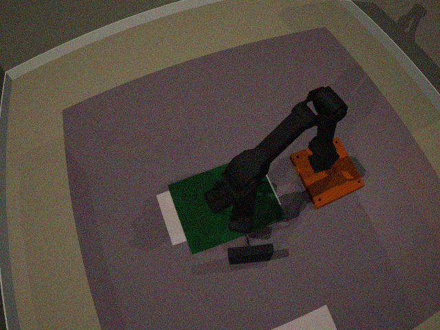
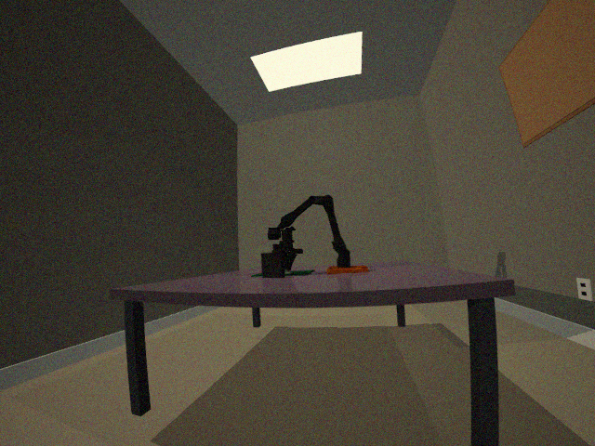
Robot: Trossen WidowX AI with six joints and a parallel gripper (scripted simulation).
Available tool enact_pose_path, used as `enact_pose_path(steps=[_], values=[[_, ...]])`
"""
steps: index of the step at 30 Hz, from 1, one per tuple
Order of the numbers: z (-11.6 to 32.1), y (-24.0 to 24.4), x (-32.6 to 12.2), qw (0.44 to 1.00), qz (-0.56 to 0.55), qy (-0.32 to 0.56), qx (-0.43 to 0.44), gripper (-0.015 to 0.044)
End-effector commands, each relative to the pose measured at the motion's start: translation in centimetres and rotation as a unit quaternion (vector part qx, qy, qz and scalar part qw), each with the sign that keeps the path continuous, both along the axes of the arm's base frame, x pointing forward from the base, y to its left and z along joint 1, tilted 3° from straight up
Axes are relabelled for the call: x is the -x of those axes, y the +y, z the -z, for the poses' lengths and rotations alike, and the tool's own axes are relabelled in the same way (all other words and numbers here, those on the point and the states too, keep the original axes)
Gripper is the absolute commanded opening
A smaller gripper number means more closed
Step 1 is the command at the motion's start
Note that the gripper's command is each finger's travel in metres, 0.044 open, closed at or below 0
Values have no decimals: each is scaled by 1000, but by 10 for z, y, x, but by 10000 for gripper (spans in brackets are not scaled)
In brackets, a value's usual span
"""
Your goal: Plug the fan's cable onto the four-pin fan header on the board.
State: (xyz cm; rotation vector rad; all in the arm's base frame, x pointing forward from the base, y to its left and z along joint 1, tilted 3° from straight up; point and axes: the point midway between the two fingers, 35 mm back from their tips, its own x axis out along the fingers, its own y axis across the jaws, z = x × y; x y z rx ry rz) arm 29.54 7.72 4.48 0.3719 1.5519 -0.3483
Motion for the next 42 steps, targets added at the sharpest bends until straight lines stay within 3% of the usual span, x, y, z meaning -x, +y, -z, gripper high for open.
enact_pose_path(steps=[1, 25, 35, 38, 42], values=[[4, 0, 0, 1000, 1, 2, -1, 0], [16, 1, 1, 1000, 1, 3, -1, 0], [12, 0, 1, 1000, 0, -1, 0, 260], [9, 0, 0, 1000, 0, -1, 0, 260], [-34, 0, -1, 1000, 1, 2, -1, 260]])
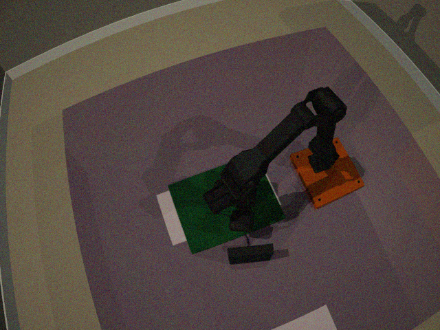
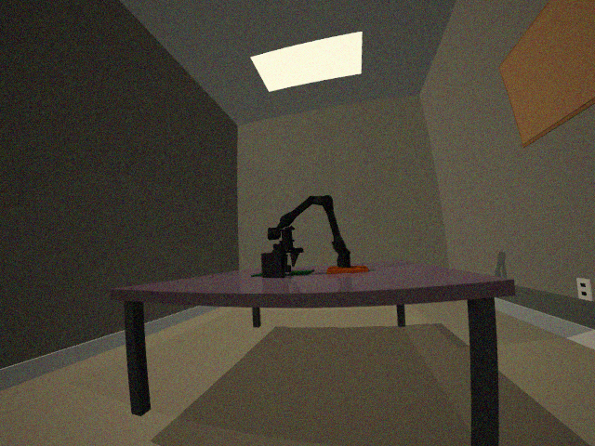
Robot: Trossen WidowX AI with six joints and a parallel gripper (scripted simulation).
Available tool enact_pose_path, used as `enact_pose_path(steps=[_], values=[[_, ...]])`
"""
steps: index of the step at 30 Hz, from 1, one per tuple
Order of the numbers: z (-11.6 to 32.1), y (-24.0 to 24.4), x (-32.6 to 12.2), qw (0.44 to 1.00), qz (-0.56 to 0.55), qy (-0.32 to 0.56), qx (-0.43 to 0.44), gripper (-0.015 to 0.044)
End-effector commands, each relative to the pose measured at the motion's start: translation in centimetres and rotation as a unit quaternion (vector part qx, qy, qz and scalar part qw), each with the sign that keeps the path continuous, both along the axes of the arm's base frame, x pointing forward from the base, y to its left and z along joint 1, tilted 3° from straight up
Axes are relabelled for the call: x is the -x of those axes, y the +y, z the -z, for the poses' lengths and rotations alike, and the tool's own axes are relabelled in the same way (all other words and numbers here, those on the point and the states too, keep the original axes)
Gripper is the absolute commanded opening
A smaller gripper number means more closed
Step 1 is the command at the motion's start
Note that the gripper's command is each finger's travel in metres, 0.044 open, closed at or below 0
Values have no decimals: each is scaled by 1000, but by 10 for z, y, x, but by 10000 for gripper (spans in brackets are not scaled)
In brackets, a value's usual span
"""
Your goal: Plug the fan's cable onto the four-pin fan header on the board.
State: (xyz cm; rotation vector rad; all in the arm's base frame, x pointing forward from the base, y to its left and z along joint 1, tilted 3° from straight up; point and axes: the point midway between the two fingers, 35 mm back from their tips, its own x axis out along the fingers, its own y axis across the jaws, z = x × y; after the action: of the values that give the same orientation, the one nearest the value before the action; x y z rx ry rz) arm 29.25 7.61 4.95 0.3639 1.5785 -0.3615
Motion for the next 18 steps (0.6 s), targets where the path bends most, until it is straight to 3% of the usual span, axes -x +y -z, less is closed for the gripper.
enact_pose_path(steps=[1, 8, 18], values=[[-36, 0, -3, 1000, 1, -12, -4, 260], [-40, 0, 5, 1000, 1, -12, -4, 260], [-40, -8, 115, 1000, 1, -7, -4, 260]])
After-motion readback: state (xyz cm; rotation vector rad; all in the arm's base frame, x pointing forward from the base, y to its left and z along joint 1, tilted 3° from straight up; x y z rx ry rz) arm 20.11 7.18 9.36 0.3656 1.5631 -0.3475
